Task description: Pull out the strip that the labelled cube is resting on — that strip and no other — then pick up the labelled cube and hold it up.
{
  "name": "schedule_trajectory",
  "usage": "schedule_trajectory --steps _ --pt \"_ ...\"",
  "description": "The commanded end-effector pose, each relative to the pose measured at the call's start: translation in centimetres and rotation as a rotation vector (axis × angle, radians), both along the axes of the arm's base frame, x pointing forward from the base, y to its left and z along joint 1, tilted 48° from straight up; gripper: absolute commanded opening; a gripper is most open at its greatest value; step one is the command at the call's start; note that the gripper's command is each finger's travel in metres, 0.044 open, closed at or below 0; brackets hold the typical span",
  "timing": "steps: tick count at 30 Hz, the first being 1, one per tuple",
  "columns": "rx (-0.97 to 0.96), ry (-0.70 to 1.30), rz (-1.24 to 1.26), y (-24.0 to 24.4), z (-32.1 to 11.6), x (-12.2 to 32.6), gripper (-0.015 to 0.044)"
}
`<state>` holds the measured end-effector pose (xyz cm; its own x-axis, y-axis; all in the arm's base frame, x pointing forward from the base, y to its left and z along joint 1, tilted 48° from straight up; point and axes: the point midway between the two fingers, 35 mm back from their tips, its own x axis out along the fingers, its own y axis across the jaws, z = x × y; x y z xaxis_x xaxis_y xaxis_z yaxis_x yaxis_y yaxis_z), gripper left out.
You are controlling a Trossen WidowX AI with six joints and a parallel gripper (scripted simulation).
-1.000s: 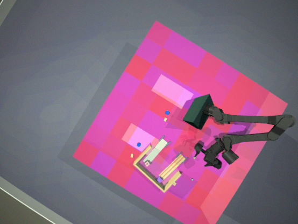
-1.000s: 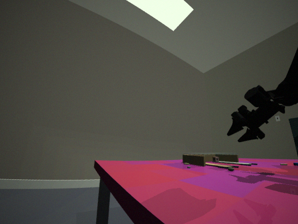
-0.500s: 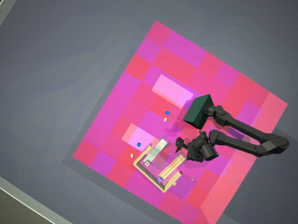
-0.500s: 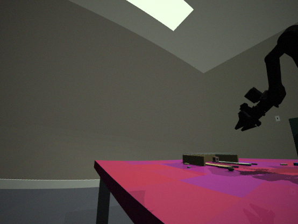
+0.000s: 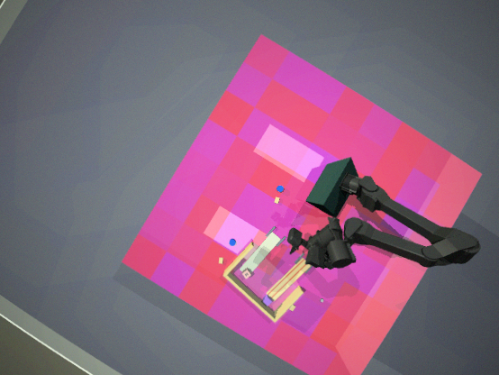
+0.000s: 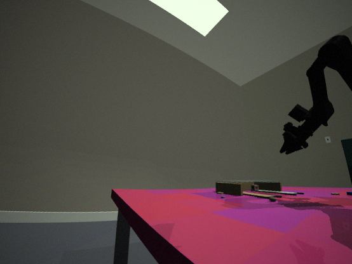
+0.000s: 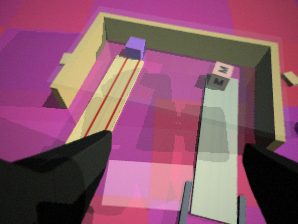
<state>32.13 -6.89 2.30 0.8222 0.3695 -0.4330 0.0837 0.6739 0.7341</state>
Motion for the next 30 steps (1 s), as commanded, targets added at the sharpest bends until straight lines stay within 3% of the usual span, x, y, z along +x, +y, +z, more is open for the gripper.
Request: schedule_trajectory --steps 1,10,20,30 --pt "0.007 0.106 0.060 -0.4 -2.4 1.9 0.0243" --pt "0.043 0.394 0.274 0.0 -8.1 5.0 0.0006" --pt "0.134 0.671 0.563 2.2 -12.2 5.5 0.0000" --pt "0.143 0.688 0.583 2.4 -12.3 5.5 0.0000"
